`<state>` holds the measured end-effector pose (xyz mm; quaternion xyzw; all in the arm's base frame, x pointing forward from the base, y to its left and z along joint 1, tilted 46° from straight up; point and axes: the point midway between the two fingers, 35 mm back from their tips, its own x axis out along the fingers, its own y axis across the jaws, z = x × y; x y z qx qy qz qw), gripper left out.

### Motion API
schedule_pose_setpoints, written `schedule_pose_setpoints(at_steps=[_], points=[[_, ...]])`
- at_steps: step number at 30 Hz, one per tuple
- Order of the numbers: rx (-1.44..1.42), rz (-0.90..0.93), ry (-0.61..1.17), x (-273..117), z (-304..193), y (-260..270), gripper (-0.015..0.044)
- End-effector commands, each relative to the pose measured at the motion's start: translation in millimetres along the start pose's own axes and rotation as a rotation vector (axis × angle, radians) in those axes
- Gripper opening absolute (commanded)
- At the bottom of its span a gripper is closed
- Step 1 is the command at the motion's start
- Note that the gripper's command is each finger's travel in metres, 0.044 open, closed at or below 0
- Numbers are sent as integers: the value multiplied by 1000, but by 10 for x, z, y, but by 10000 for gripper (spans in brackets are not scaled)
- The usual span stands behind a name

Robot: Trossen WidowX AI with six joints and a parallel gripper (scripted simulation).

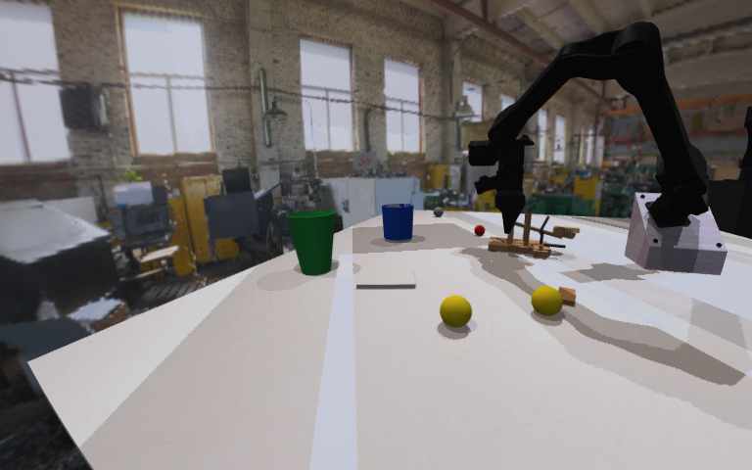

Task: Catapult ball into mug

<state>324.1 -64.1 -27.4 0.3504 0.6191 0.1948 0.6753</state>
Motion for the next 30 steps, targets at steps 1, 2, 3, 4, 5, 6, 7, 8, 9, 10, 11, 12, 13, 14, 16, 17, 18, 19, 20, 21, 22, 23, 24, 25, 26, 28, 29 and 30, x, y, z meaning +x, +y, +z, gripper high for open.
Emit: schedule_pose_setpoints(at_steps=[1,2,3,4,5,6,7,8,9,10,11,12,13,14,16,17,18,19,20,21,22,23,24,25,26,28,29,30], points=[[6,6,1,66,-10,9,440],[6,6,1,82,-12,10,440],[6,6,1,98,-13,11,440],[6,7,1,114,-14,12,440],[6,7,1,130,-16,13,440],[6,7,1,146,-17,14,440],[6,7,1,162,-19,15,440],[6,7,1,174,-20,16,440],[6,8,1,182,-21,16,440],[6,8,1,184,-21,16,440],[0,2,2,155,-13,9,414],[0,2,2,155,-13,9,387],[0,2,2,155,-13,9,361],[0,2,2,155,-13,9,335],[0,2,2,155,-13,9,282],[0,2,2,155,-13,9,256],[0,2,2,155,-13,9,230],[0,2,2,155,-13,9,204],[0,2,2,155,-13,9,177],[0,2,2,155,-13,9,151],[0,2,2,155,-13,9,145],[0,2,2,155,-13,9,138],[0,2,2,155,-13,9,131],[0,2,2,155,-13,9,125],[0,2,2,155,-13,9,118],[0,2,1,127,-11,8,85],[0,1,1,45,-6,5,59],[1,1,1,-93,-3,2,32]])
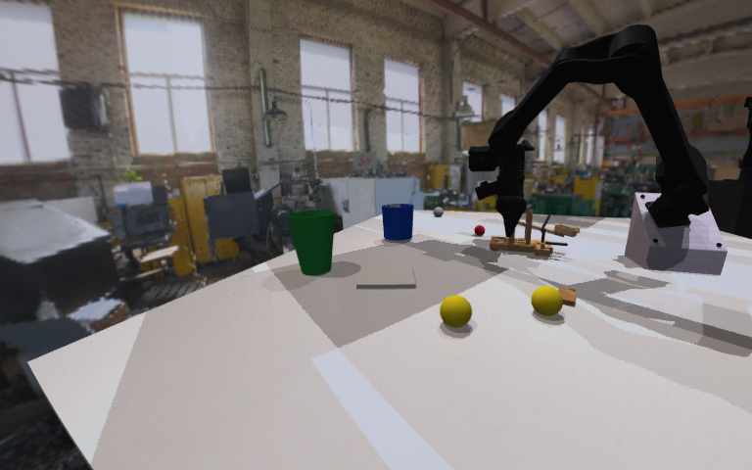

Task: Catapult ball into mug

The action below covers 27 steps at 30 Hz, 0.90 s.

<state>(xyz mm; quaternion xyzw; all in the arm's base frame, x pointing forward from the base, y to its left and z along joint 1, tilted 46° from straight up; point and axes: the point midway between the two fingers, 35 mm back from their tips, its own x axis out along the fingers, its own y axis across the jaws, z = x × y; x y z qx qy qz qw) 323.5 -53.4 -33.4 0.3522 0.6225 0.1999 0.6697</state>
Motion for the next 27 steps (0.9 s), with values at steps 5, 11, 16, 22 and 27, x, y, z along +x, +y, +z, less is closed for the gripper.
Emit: schedule_pose_setpoints(at_steps=[5,11,16,22,27], points=[[1,-5,-13,-448,22,-16,0],[2,-6,-13,-377,27,-18,0],[2,-5,-14,-295,32,-19,0],[3,-5,-14,-196,35,-19,0],[3,-4,-14,-114,35,-18,0]])
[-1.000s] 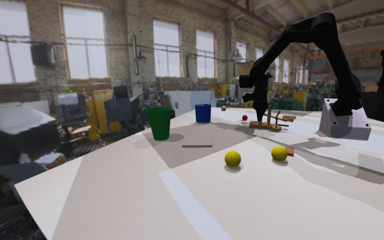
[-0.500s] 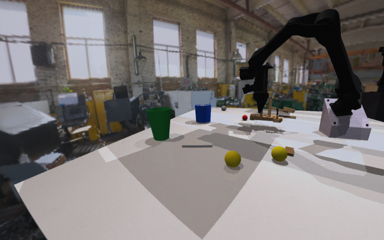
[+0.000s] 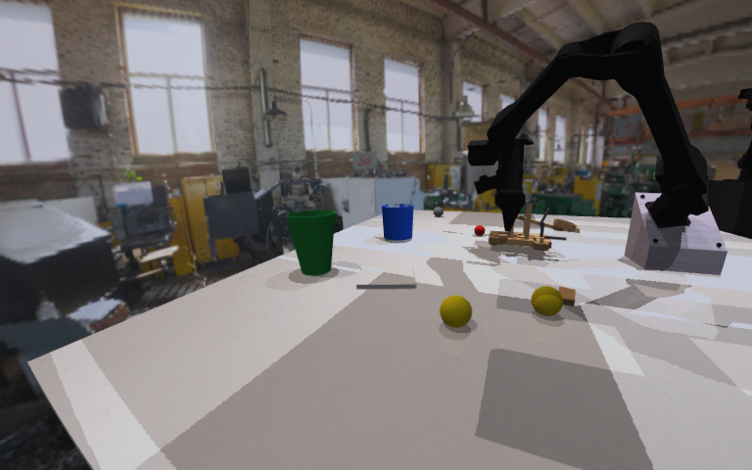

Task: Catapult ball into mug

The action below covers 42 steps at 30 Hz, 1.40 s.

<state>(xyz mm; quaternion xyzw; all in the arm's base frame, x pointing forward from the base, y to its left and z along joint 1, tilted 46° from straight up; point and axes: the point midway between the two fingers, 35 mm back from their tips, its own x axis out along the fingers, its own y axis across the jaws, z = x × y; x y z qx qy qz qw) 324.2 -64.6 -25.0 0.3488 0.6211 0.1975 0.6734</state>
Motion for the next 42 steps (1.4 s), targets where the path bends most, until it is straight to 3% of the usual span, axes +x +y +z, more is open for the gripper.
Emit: schedule_pose_setpoints(at_steps=[1,16,29,33,37,42], points=[[8,4,-7,38,4,-4,0],[1,1,0,161,-6,6,0],[1,1,0,161,-6,6,341],[3,-4,-1,-242,31,-18,440],[4,-2,0,-815,-10,-8,440],[9,-3,-18,-721,26,-31,440]])
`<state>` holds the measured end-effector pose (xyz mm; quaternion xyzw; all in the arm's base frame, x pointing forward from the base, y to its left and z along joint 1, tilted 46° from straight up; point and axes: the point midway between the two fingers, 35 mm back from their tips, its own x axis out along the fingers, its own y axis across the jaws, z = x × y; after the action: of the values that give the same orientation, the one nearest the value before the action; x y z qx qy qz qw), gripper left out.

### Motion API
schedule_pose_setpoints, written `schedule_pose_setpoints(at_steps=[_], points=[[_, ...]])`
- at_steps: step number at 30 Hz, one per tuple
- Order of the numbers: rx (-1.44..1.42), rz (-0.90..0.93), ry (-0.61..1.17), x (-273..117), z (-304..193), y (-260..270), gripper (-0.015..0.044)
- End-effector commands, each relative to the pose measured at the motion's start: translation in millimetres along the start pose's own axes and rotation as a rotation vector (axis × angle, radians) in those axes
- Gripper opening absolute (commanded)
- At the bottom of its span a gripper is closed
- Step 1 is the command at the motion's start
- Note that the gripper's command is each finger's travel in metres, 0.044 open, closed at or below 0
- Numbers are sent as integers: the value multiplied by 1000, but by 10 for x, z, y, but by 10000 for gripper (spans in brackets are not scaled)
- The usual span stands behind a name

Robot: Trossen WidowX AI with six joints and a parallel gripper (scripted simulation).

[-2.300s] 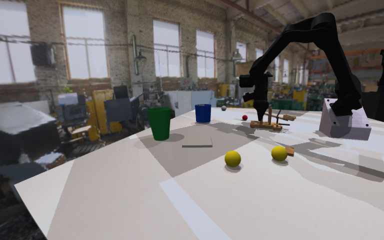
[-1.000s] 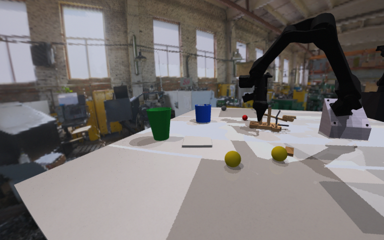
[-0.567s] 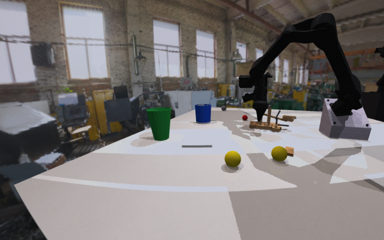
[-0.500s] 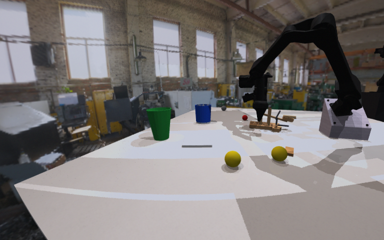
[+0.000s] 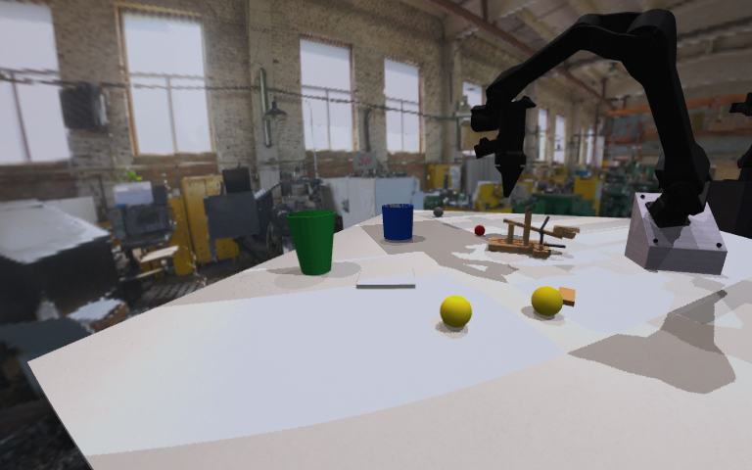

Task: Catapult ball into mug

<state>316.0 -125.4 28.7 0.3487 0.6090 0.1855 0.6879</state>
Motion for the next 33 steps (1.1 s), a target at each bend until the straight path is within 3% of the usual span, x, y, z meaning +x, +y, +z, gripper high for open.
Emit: schedule_pose_setpoints(at_steps=[1,8,9,14,22,33], points=[[9,10,25,91,-26,12,440],[1,0,6,-515,14,-6,440],[10,14,27,-238,14,-9,414],[-16,13,28,46,333,-412,300],[-61,14,32,706,653,-1123,300],[-62,14,32,734,670,-1170,300]])
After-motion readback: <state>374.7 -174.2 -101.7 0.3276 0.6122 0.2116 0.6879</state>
